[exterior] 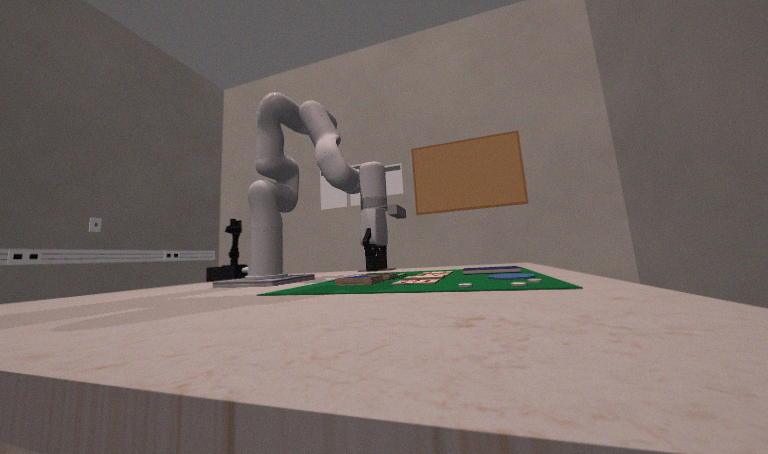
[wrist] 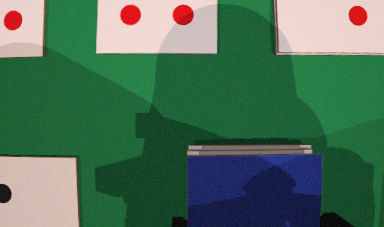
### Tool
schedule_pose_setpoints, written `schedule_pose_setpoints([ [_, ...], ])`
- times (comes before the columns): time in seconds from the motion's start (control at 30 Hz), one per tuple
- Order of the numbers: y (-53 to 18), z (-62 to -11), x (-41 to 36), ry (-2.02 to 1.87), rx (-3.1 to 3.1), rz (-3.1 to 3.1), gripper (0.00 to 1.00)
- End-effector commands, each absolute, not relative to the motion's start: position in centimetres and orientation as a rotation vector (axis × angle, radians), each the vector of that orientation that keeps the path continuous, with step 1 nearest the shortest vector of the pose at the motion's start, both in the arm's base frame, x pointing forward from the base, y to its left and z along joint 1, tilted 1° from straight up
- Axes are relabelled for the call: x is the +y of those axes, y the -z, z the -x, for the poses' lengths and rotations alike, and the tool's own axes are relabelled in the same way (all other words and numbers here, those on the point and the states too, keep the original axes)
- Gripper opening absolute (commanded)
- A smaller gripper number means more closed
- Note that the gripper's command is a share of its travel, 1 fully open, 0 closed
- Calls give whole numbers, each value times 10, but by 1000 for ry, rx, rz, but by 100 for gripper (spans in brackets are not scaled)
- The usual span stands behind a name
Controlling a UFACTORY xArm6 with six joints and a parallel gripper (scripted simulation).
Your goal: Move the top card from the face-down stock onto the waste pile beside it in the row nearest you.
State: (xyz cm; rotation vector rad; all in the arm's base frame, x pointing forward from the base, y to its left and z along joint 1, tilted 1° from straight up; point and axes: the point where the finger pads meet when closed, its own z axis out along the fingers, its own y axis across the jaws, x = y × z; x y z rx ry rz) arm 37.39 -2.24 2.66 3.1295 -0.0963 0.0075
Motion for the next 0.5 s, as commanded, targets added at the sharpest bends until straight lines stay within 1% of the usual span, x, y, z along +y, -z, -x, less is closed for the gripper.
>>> schedule_pose_setpoints([
  [0.0, -25, -376, -22, -15, -96, -3129, 73],
  [0.47, -24, -376, -22, -15, -96, -3129, 73],
])
